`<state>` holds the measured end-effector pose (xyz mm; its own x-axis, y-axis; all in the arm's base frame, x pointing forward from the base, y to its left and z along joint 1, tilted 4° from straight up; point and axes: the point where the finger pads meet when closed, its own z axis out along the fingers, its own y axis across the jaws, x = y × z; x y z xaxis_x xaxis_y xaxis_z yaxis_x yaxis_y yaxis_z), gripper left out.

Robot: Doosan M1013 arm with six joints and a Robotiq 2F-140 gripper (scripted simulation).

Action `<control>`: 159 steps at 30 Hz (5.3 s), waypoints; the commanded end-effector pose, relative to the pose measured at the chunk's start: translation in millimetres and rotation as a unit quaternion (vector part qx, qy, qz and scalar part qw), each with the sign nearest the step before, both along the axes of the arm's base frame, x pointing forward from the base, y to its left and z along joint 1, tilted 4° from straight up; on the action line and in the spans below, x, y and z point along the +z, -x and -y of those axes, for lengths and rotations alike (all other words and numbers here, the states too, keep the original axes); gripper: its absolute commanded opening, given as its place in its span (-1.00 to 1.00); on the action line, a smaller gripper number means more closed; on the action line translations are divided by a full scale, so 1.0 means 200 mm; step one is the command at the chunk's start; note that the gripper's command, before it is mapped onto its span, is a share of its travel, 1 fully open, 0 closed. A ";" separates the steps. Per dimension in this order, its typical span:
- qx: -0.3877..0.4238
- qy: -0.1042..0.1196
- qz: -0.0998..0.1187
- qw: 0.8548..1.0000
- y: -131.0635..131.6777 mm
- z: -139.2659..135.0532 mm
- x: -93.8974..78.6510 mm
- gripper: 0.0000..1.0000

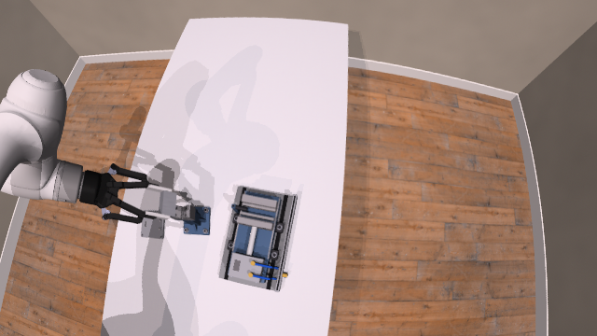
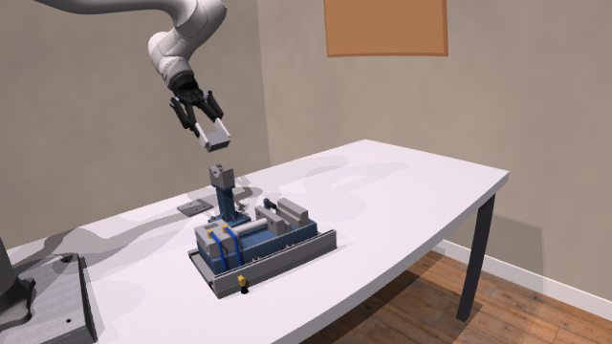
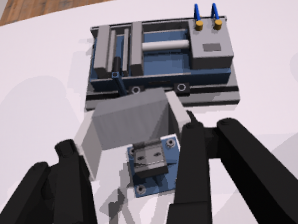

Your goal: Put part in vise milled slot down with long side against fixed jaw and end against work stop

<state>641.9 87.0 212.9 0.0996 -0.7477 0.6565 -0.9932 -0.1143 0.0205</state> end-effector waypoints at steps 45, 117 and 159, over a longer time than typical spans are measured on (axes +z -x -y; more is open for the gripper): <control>0.000 0.000 0.000 1.000 0.00 0.00 -0.01 -1.00; 0.000 0.000 0.000 1.000 0.01 -0.02 -0.32 -1.00; 0.000 0.000 0.000 1.000 0.01 -0.02 -0.38 -1.00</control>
